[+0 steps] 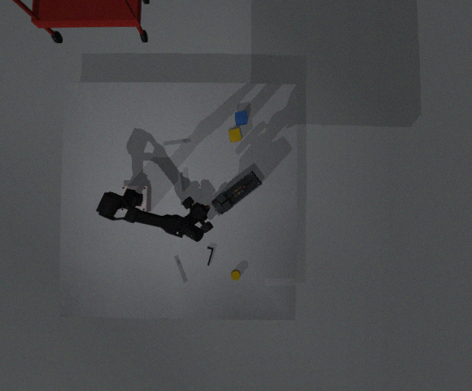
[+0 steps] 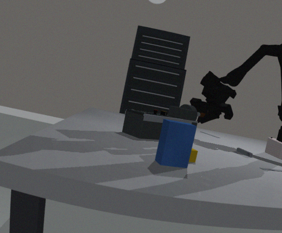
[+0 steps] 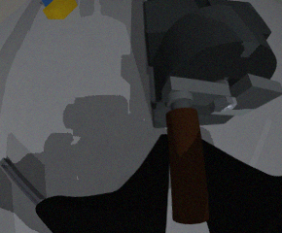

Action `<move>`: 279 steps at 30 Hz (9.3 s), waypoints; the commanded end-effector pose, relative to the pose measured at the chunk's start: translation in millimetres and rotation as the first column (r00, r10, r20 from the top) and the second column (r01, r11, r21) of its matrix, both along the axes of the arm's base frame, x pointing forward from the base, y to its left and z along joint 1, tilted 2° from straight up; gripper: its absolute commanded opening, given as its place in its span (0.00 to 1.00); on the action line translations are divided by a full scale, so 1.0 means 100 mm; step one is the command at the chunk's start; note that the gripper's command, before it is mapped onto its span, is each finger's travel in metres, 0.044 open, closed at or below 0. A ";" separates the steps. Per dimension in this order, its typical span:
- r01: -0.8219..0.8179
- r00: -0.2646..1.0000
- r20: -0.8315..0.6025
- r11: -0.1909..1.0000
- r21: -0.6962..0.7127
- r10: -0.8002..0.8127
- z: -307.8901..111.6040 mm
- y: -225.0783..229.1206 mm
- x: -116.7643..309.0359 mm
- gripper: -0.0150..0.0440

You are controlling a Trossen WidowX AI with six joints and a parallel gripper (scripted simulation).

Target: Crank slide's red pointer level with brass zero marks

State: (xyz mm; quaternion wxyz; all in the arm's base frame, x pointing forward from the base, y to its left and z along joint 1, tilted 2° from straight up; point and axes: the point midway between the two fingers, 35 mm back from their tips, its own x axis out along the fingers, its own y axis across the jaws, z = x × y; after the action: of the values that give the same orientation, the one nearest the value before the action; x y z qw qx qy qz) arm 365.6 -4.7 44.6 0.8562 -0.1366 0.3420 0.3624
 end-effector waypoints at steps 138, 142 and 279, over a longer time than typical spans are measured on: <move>-0.001 1.000 0.020 1.000 0.002 0.001 0.22 -0.15 0.12 0.25; -0.001 1.000 0.020 1.000 0.002 0.001 0.22 -0.15 0.13 0.25; -0.001 1.000 0.021 1.000 0.002 0.001 0.20 -0.20 0.18 0.25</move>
State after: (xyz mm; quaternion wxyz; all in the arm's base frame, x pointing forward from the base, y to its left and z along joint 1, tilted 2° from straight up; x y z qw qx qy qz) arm 380.9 -21.8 63.9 0.8578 -0.1337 0.3350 0.3662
